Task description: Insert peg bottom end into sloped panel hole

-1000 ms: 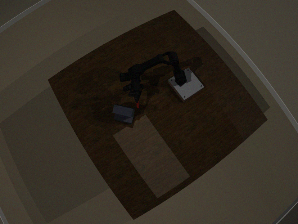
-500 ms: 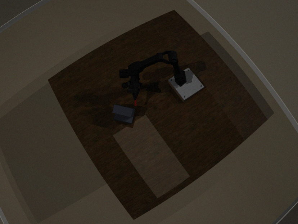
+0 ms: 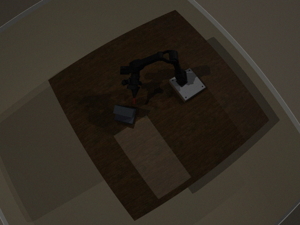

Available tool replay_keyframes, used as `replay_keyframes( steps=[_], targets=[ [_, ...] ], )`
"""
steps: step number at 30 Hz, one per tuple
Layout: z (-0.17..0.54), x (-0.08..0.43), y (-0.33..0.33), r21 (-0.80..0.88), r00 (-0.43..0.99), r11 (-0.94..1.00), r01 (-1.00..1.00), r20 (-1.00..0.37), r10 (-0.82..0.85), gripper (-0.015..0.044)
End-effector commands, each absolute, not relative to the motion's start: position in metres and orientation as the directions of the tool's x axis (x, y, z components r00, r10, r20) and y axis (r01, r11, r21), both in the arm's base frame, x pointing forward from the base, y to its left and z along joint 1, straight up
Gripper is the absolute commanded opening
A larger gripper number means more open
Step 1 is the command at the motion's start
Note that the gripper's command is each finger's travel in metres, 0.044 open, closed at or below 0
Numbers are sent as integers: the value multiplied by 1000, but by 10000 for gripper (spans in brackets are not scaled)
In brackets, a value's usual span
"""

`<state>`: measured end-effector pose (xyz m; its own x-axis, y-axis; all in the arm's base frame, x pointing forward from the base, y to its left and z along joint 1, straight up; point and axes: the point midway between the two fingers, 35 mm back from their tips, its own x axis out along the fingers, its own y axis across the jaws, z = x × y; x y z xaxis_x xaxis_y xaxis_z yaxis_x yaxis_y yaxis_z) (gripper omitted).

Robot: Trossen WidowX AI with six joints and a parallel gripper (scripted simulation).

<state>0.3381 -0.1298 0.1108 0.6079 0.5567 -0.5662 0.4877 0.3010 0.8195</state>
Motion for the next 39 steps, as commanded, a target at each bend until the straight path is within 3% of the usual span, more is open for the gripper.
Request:
replay_keyframes(
  steps=[1,39],
  targets=[
    [111,336,-135,834,626,289,470,-546,557,0],
    [117,323,-177,908,754,243,342,-419,505,0]
  ],
)
